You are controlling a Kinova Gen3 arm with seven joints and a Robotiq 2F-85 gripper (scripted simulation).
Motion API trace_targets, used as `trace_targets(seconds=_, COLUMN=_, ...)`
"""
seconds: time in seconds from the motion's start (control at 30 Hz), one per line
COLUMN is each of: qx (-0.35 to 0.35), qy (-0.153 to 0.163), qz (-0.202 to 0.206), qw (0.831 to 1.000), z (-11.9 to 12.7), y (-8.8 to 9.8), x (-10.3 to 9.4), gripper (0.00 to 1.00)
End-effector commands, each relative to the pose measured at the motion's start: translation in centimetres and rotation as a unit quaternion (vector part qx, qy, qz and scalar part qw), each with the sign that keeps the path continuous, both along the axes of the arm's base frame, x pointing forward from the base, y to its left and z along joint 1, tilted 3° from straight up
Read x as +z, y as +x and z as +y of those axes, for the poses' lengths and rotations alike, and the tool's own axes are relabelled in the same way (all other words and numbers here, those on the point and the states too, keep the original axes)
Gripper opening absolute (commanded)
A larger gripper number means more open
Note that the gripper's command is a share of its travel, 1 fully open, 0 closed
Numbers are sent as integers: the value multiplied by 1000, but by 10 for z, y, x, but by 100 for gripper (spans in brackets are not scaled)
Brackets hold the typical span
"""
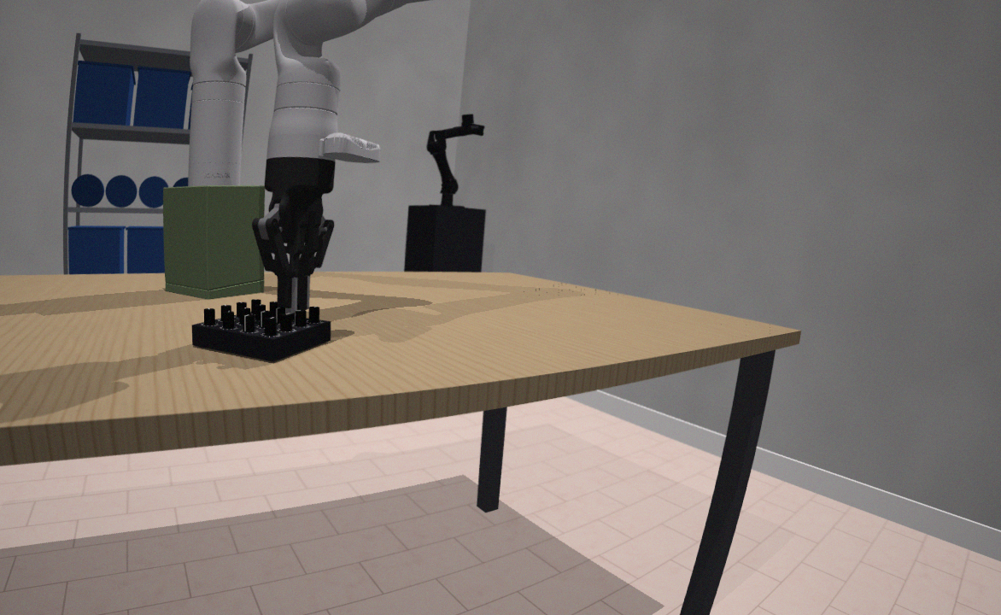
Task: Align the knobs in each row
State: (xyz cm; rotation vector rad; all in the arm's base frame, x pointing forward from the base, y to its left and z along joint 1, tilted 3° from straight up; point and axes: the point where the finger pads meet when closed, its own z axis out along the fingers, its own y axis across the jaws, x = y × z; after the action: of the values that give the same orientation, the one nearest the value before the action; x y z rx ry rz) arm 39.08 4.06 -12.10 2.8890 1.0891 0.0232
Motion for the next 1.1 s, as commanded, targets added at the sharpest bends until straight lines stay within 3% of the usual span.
trace_targets(seconds=0.0, qx=3, qy=0, qz=-1, qw=1000, z=-1, y=1, x=1, gripper=19)
trace_targets(seconds=0.57, qx=2, qy=-1, qz=-1, qw=1000, z=0, y=-1, x=35, gripper=19)
trace_targets(seconds=1.07, qx=2, qy=0, qz=-1, qw=1000, z=1, y=-1, x=37, gripper=19)
